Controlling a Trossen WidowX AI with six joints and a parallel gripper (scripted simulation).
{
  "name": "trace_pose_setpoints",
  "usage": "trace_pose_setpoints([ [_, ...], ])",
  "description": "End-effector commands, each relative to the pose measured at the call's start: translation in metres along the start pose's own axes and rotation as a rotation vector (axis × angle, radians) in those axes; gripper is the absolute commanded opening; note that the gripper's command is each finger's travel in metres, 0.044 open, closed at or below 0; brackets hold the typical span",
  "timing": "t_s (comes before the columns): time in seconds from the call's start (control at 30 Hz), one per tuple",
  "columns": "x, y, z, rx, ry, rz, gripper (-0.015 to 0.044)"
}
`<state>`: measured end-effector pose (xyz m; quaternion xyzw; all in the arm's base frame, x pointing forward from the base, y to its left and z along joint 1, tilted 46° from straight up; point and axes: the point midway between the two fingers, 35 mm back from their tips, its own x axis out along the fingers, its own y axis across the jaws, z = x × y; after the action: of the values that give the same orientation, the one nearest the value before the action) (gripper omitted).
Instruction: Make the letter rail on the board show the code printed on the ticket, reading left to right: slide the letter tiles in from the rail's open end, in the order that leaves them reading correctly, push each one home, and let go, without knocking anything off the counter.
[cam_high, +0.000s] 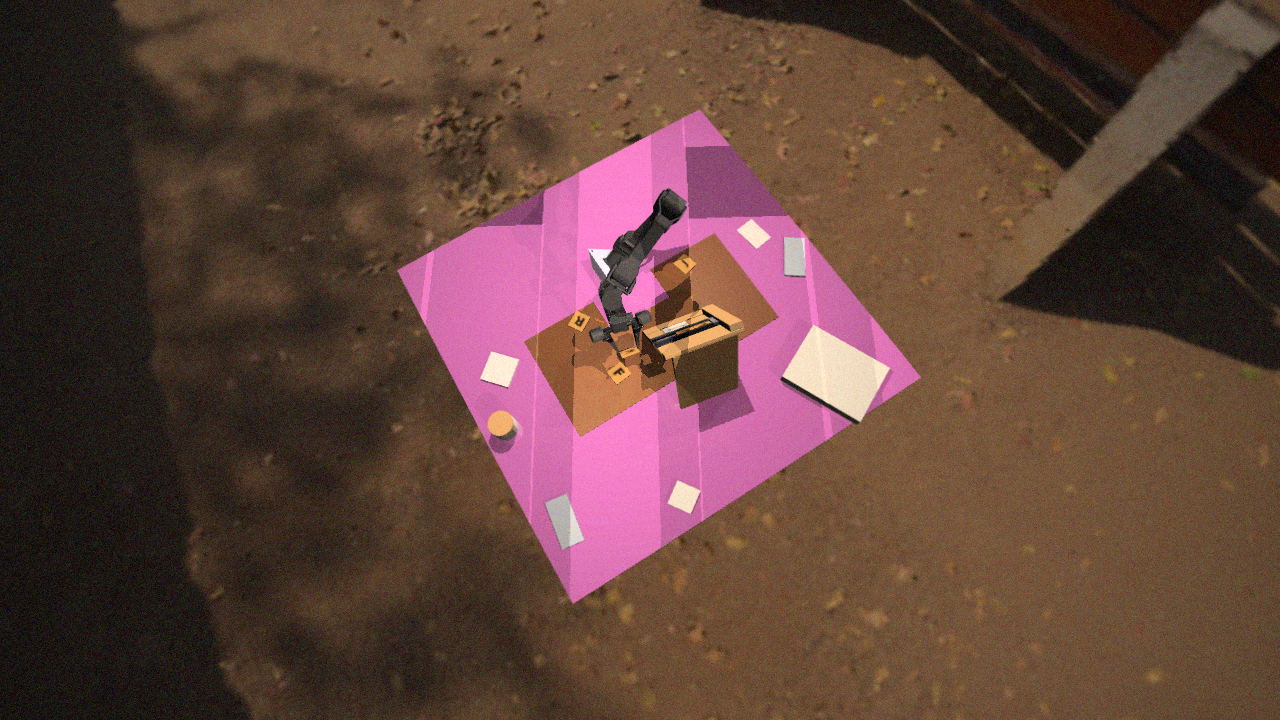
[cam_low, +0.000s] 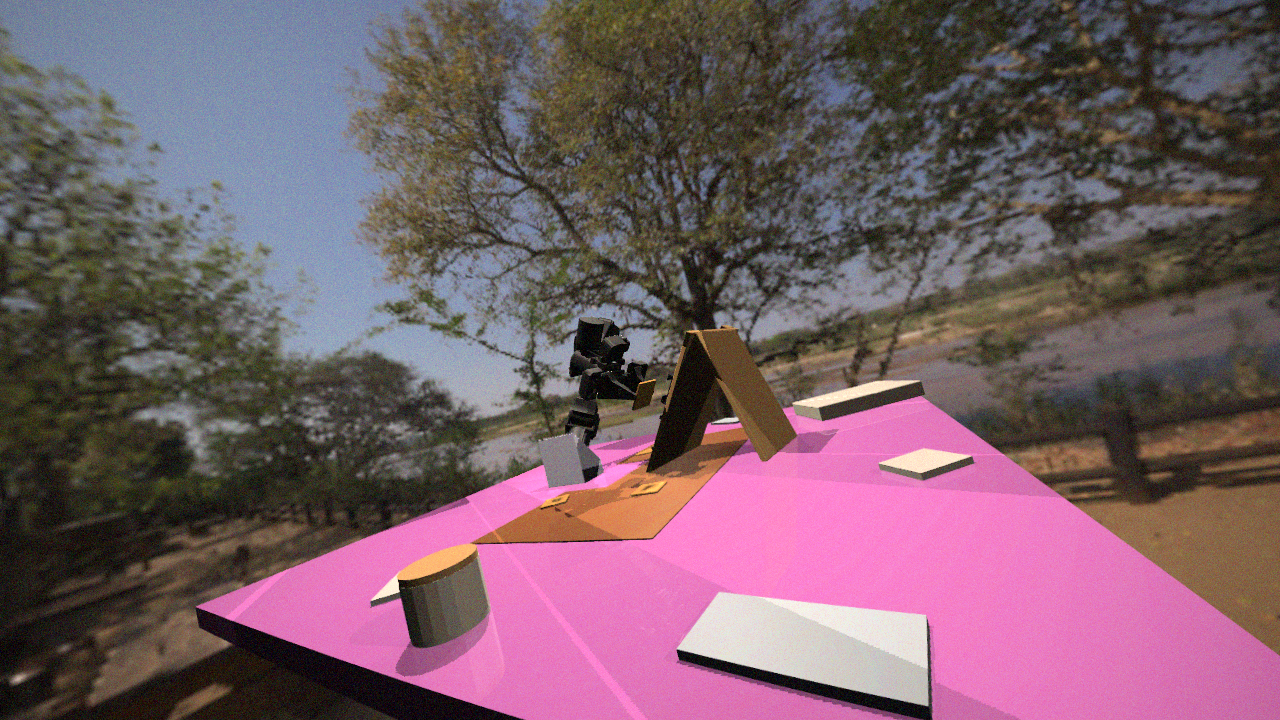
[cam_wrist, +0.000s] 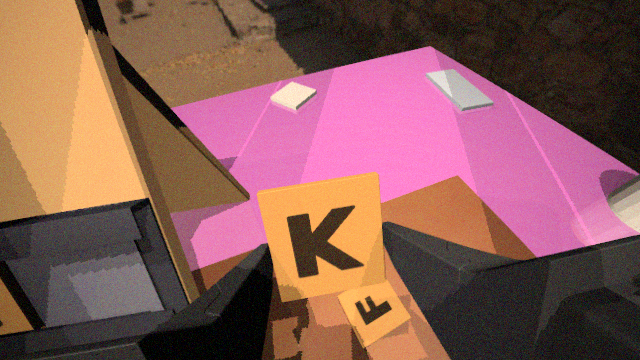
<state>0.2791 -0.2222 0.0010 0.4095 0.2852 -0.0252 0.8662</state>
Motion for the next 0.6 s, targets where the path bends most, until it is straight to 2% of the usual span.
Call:
trace_pose_setpoints([
  [0.0,-0.0005,0.0023,0.001,-0.002,-0.003,-0.003,0.0],
  [0.57,-0.0001,0.0108,0.0011,-0.001,-0.003,-0.003,0.0],
])
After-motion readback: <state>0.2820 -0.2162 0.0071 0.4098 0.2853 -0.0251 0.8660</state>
